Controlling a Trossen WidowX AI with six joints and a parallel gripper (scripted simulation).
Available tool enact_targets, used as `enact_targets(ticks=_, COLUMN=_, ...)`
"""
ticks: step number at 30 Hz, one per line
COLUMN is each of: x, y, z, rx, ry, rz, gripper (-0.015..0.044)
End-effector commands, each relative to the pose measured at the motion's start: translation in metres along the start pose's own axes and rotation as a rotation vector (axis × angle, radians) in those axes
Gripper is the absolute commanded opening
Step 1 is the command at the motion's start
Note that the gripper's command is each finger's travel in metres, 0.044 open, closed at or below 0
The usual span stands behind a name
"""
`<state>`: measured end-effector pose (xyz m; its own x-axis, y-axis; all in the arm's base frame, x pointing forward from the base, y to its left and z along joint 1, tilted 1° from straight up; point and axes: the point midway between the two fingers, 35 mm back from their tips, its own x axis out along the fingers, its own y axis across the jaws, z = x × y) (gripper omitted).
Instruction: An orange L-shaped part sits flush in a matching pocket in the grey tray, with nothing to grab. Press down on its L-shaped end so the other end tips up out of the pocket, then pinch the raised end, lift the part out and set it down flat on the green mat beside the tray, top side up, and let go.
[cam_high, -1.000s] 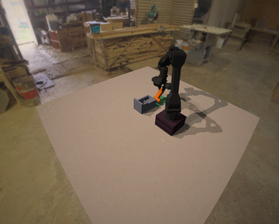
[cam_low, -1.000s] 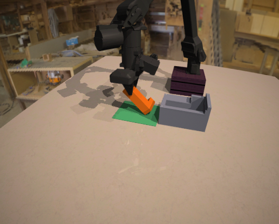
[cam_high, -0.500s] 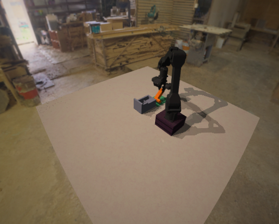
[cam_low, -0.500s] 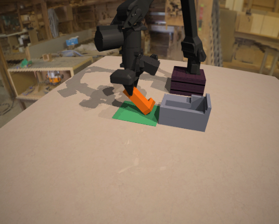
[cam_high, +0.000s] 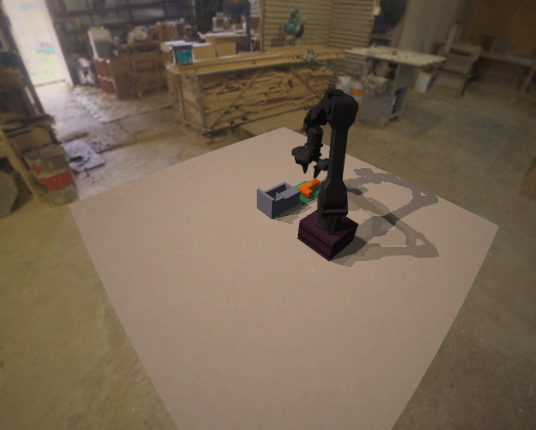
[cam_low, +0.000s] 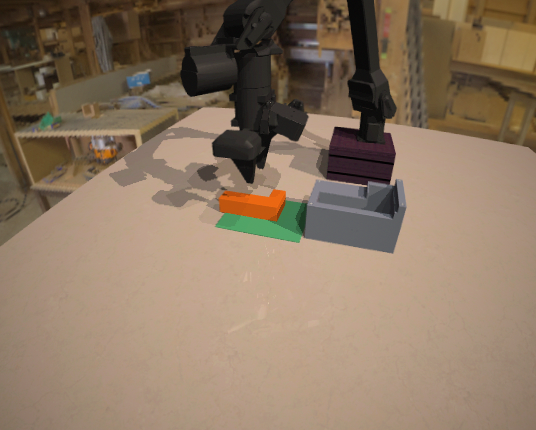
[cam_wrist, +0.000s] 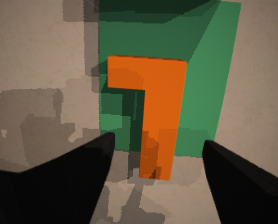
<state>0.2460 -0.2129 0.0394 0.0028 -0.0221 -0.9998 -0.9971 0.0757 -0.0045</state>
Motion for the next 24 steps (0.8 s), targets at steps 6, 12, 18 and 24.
enact_targets(ticks=6, x=-0.082, y=-0.001, z=-0.001, rx=-0.002, ry=0.009, rz=-0.013, gripper=0.04)
enact_targets(ticks=12, x=-0.078, y=-0.004, z=-0.003, rx=-0.003, ry=0.021, rz=-0.03, gripper=0.04)
enact_targets(ticks=18, x=-0.078, y=-0.004, z=-0.003, rx=-0.003, ry=0.021, rz=-0.03, gripper=0.04)
enact_targets(ticks=24, x=-0.078, y=-0.004, z=-0.003, rx=-0.003, ry=0.021, rz=-0.03, gripper=0.04)
